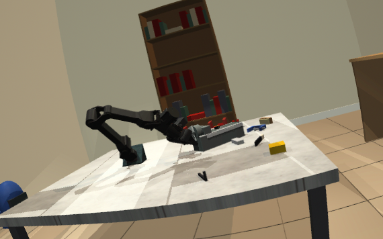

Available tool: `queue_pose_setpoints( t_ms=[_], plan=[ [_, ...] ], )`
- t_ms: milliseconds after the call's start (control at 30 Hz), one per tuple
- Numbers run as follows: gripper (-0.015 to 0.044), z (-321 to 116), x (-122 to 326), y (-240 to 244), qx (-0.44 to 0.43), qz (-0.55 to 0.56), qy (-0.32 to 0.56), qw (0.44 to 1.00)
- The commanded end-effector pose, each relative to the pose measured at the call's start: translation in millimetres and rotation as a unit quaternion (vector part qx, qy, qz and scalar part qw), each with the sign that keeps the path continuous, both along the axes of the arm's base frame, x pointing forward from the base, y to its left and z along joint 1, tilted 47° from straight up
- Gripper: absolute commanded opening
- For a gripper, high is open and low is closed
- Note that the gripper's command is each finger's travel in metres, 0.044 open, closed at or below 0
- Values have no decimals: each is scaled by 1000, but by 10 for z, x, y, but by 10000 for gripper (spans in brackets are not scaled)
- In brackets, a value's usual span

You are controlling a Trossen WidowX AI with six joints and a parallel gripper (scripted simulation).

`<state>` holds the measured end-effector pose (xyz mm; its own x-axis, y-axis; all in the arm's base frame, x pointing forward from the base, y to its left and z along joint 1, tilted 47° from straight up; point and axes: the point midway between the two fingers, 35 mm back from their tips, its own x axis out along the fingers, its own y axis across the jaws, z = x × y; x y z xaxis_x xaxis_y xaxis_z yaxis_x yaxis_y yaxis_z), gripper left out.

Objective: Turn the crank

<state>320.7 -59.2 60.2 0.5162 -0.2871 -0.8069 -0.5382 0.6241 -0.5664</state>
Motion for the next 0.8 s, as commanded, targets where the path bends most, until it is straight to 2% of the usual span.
queue_pose_setpoints(
  t_ms=[0,67,633,767],
  plan=[
    [440,-67,-35,-34,0,3,4,1000],
    [440,-74,-37,-42,0,3,4,1000],
    [0,-74,-37,-42,0,3,4,1000],
    [0,-74,-37,-42,0,3,4,1000]
  ],
)
